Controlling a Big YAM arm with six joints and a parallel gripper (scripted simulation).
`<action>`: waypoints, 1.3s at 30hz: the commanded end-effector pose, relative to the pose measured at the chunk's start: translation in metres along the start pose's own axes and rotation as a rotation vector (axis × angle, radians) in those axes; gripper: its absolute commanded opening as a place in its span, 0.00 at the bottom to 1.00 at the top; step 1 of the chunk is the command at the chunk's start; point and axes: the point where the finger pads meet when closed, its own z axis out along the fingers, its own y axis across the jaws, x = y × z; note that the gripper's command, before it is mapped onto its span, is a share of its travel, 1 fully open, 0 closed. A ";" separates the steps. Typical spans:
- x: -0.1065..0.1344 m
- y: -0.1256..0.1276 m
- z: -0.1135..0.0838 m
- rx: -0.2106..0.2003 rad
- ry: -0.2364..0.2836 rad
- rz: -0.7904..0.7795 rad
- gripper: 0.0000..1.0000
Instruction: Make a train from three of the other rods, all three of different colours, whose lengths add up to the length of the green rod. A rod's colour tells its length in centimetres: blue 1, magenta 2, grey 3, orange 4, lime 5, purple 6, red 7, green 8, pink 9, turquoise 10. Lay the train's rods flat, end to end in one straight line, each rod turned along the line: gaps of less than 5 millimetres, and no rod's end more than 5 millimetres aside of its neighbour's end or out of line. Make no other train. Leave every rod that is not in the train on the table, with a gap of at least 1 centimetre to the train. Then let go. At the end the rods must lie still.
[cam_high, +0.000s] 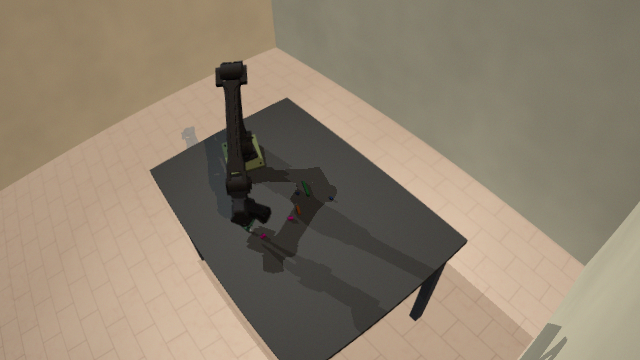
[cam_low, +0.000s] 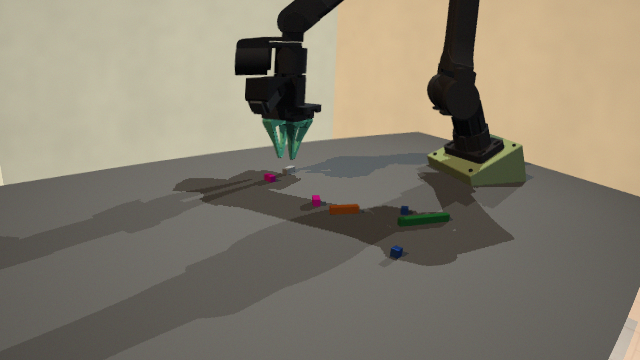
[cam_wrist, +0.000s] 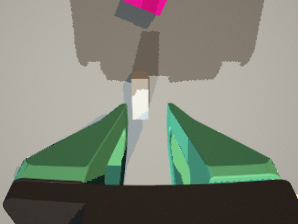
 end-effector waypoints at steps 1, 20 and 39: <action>-0.003 0.002 0.003 0.009 -0.008 0.003 0.23; -0.003 0.003 0.007 0.007 -0.007 0.003 0.23; -0.003 0.003 0.007 0.007 -0.006 0.003 0.23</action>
